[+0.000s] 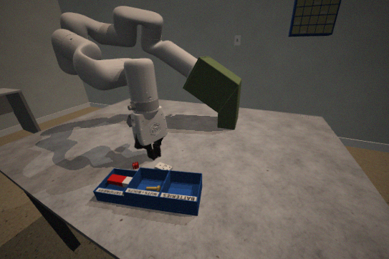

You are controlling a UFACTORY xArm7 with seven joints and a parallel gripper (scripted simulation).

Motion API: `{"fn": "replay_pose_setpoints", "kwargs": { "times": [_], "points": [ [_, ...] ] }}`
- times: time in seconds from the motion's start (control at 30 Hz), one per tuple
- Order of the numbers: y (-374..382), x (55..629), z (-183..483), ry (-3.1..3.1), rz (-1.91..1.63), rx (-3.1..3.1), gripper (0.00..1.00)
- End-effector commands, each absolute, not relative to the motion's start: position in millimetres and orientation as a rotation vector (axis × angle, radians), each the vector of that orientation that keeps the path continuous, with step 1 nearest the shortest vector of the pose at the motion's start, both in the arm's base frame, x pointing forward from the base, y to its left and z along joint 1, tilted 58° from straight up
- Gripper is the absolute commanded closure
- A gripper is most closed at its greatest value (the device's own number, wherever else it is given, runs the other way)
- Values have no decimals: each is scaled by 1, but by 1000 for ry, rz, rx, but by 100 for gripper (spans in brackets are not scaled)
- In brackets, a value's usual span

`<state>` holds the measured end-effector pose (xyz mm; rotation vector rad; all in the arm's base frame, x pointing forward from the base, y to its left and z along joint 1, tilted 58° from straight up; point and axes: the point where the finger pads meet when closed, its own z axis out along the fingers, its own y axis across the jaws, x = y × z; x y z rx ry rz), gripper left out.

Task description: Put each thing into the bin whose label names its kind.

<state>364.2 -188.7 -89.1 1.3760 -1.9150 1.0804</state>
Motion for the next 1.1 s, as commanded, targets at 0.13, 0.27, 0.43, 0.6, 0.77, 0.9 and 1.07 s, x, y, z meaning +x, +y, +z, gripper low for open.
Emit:
{"fn": "replay_pose_setpoints", "kwargs": {
  "times": [0.13, 0.27, 0.43, 0.6, 0.77, 0.9, 1.07],
  "points": [
    [-187, 365, -89, -1916, 1082, 1381, 100],
    [-187, 365, -89, -1916, 1082, 1381, 100],
    [-173, 365, -80, -1916, 1082, 1380, 100],
    [-159, 364, -71, -1916, 1082, 1380, 100],
    [-150, 364, -66, -1916, 1082, 1380, 100],
    [-139, 364, -59, -1916, 1082, 1380, 100],
    [-136, 364, -57, -1916, 1082, 1380, 100]
  ]
}}
